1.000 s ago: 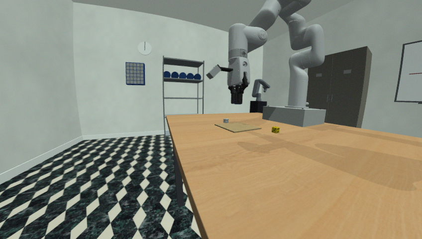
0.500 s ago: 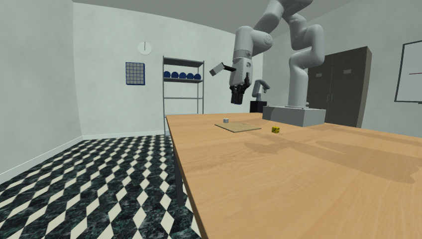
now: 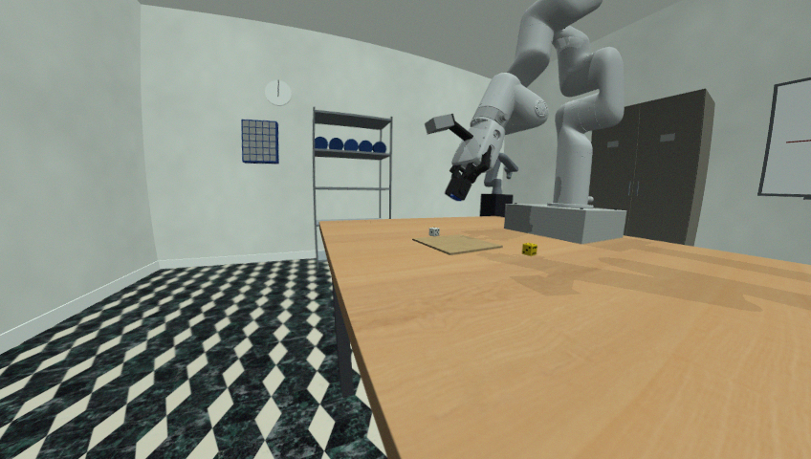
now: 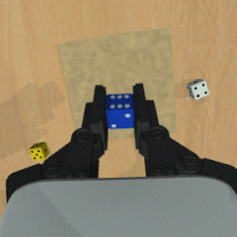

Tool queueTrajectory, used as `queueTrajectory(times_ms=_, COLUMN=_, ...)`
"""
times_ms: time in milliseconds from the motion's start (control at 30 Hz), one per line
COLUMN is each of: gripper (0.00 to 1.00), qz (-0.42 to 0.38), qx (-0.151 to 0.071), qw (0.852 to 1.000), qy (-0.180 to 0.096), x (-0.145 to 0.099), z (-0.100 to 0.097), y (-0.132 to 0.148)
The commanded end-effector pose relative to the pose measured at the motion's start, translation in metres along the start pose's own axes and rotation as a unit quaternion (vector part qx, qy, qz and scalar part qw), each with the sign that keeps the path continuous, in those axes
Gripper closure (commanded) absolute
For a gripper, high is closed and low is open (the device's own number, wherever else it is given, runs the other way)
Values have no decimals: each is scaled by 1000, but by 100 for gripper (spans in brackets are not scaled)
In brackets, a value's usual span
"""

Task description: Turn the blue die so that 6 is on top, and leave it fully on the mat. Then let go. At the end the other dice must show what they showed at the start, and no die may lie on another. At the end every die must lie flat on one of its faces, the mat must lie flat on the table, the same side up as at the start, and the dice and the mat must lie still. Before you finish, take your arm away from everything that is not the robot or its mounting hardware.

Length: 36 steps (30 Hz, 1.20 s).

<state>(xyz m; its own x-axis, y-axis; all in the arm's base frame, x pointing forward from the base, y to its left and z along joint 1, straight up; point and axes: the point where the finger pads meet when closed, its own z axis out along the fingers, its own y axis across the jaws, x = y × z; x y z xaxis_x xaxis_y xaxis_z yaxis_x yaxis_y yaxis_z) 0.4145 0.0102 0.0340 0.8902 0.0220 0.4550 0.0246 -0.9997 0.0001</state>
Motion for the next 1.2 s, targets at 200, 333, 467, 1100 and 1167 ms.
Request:
queueTrajectory(times_ms=200, gripper=85, qz=0, qx=0, qw=989, qy=151, x=0, z=2, y=0)
queueTrajectory(times_ms=333, gripper=85, qz=0, qx=0, qw=982, qy=190, x=0, z=1, y=0)
queueTrajectory(times_ms=467, gripper=85, qz=0, qx=0, qw=978, qy=209, x=0, z=2, y=0)
queueTrajectory(times_ms=1100, gripper=85, qz=0, qx=0, qw=971, qy=238, x=-5, z=5, y=0)
queueTrajectory(times_ms=1167, gripper=85, qz=0, qx=0, qw=971, qy=238, x=-6, z=9, y=0)
